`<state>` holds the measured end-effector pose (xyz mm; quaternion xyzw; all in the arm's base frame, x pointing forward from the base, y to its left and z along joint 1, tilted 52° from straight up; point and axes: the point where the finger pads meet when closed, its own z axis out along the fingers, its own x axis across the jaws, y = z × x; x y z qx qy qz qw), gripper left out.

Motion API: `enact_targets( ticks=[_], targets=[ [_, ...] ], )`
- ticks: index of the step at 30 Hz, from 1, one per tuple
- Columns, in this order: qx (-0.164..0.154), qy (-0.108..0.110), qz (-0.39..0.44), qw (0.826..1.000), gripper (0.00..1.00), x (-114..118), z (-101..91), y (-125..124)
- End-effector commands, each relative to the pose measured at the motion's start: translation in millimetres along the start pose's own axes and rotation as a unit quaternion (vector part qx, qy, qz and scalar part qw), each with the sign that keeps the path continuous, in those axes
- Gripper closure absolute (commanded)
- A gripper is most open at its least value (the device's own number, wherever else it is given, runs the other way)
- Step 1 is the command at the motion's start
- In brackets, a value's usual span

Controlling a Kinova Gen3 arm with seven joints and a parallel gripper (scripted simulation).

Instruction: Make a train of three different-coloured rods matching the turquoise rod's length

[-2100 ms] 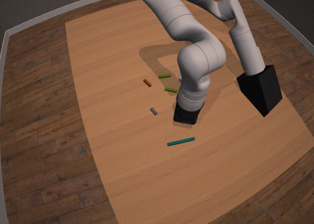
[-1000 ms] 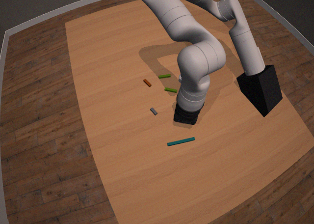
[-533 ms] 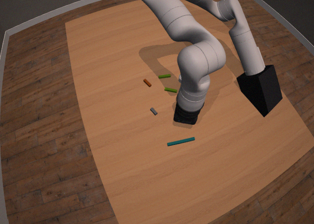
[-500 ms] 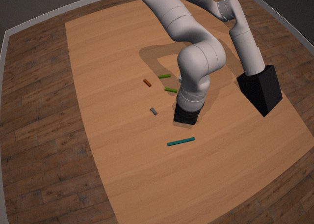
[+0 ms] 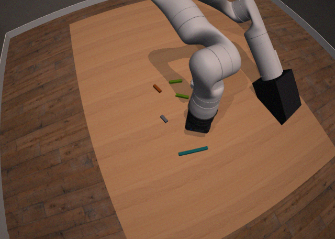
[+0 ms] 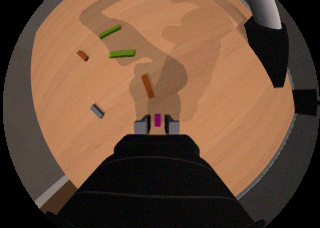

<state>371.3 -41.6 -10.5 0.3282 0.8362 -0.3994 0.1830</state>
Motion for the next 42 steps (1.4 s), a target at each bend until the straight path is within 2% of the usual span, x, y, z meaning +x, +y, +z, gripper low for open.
enact_targets(
  ticks=[1, 42],
  targets=[
    [-0.001, 0.000, 0.000, 1.000, 0.46, 0.0, -0.8, 0.6],
    [-0.001, 0.000, 0.000, 1.000, 0.46, 0.0, 3.7, 0.6]
  ],
)
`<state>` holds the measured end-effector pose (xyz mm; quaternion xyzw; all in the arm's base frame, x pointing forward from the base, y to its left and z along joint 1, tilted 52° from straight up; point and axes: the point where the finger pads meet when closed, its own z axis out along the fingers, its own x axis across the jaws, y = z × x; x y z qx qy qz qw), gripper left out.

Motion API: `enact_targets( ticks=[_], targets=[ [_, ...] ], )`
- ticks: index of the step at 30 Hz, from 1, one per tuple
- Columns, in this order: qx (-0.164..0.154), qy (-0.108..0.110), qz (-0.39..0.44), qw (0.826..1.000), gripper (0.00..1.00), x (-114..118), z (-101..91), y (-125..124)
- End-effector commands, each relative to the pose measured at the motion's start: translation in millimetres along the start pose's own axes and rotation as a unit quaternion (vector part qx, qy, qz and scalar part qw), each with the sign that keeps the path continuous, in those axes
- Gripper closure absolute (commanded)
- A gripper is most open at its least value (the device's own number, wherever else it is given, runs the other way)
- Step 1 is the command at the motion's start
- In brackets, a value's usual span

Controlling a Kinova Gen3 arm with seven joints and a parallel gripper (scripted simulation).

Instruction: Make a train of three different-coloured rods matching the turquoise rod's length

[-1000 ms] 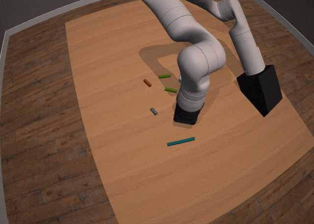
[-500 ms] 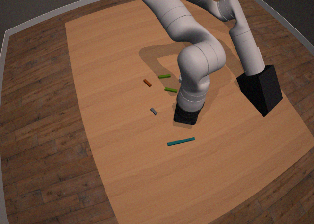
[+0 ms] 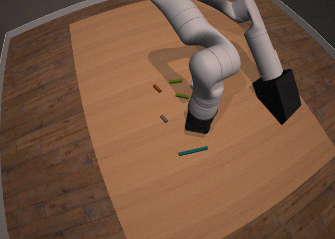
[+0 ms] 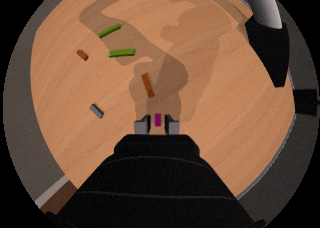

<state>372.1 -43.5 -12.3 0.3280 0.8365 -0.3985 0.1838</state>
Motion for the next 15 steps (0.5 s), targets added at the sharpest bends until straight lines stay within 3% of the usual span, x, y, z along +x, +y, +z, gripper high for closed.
enact_targets(
  ticks=[1, 15],
  targets=[
    [0.000, 0.000, 0.000, 1.000, 0.46, 0, 2.0, 0],
    [0.000, 0.000, 0.000, 1.000, 0.46, 0, 12.6, 0]
  ],
)
